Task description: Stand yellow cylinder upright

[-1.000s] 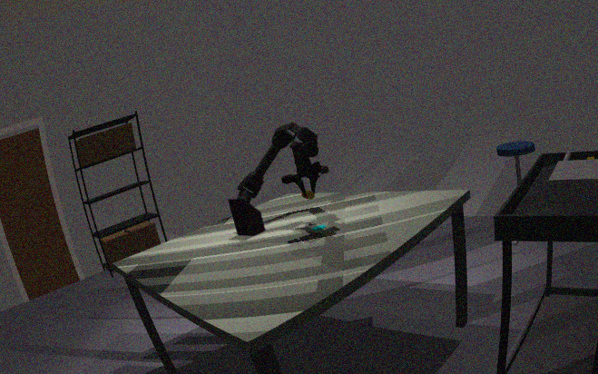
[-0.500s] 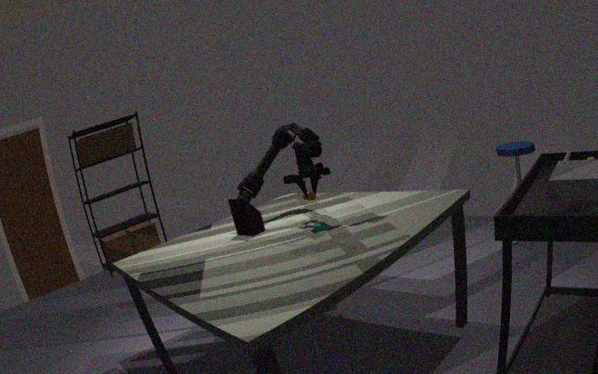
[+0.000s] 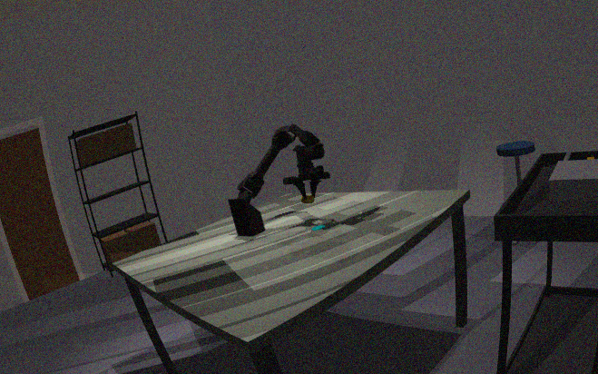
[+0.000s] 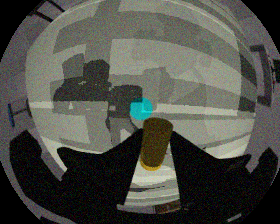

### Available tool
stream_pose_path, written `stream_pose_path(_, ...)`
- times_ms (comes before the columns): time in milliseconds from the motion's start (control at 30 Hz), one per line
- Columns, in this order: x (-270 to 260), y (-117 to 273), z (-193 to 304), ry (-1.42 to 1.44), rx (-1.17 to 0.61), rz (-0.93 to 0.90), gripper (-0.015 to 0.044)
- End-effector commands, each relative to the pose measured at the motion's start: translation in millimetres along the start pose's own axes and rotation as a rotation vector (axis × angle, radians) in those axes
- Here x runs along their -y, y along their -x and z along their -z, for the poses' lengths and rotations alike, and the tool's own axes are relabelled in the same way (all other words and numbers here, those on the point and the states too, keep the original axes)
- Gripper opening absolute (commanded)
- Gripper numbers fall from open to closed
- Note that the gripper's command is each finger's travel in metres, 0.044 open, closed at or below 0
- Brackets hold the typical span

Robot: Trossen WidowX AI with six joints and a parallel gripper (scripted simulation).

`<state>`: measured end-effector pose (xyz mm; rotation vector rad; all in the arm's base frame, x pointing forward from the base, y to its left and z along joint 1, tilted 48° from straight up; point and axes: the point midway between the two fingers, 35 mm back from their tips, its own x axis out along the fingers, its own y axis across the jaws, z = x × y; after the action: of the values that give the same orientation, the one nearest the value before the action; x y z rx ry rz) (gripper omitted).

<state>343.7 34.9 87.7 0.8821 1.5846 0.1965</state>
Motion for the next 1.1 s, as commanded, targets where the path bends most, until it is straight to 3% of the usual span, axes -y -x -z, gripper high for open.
stream_pose_path(0, 3, -5, 2, -0.002, 0.008, 0.027, 0.0105)
stream_pose_path(1067, 11, -23, 1, 0.035, 0.152, 0.173, 0.0105)
